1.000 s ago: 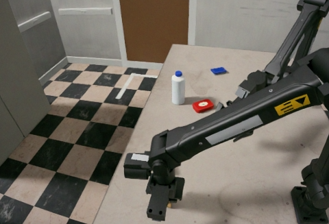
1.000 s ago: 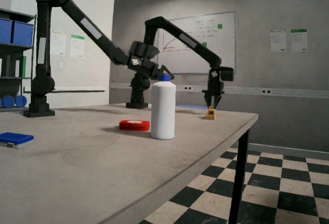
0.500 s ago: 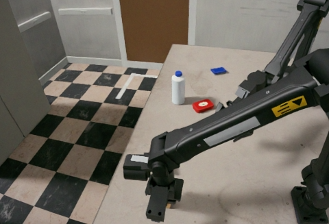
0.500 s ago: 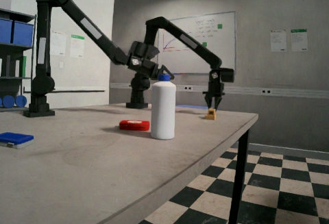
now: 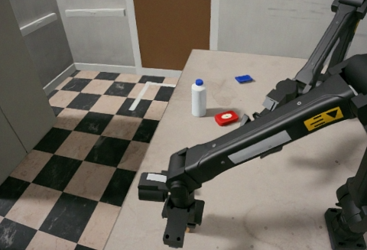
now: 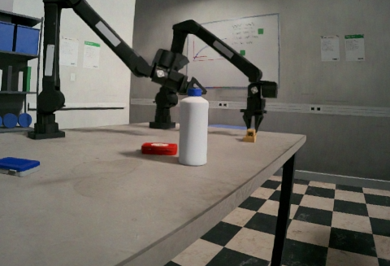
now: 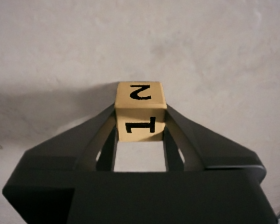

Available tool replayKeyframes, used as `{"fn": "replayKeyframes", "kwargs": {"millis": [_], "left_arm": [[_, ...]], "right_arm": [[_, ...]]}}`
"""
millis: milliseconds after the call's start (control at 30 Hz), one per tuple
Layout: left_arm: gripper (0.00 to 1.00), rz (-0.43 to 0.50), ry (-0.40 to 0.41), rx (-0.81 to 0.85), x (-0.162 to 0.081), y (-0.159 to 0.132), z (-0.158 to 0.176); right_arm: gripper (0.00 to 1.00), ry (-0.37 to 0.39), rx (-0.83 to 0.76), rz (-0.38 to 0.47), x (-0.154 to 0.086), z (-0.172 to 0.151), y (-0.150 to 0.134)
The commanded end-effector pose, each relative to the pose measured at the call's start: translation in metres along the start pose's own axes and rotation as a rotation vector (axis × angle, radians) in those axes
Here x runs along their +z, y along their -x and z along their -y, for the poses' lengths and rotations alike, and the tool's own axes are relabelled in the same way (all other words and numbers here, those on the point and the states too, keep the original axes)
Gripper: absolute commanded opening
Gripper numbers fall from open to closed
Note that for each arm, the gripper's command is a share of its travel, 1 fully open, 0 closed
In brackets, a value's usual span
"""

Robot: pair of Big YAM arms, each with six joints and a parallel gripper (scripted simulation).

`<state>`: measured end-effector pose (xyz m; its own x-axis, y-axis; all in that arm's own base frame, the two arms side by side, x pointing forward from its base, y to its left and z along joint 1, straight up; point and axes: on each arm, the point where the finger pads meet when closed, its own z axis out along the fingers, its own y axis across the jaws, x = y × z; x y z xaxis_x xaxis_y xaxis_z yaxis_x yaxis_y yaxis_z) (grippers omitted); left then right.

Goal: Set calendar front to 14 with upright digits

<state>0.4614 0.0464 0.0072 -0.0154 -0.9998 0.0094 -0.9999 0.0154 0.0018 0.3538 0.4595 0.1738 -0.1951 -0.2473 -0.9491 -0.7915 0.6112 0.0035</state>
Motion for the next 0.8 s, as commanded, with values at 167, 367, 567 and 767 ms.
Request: {"fn": "replayKeyframes", "kwargs": {"millis": [167, 367, 567, 767], "left_arm": [[0.24, 0.008, -0.041, -0.001, -0.01, 0.001, 0.009], [0.53, 0.011, -0.059, -0.003, -0.018, 0.003, 0.009], [0.53, 0.013, -0.071, -0.002, -0.03, 0.008, 0.005], [0.53, 0.016, -0.085, -0.001, -0.039, 0.01, 0.005]], "right_arm": [[1.0, -0.001, -0.003, 0.049, 0.004, 0.001, 0.025], [1.0, -0.001, -0.003, 0.049, 0.004, 0.001, 0.025], [1.0, -0.001, -0.003, 0.049, 0.004, 0.001, 0.025], [1.0, -0.001, -0.003, 0.049, 0.004, 0.001, 0.025]]}}
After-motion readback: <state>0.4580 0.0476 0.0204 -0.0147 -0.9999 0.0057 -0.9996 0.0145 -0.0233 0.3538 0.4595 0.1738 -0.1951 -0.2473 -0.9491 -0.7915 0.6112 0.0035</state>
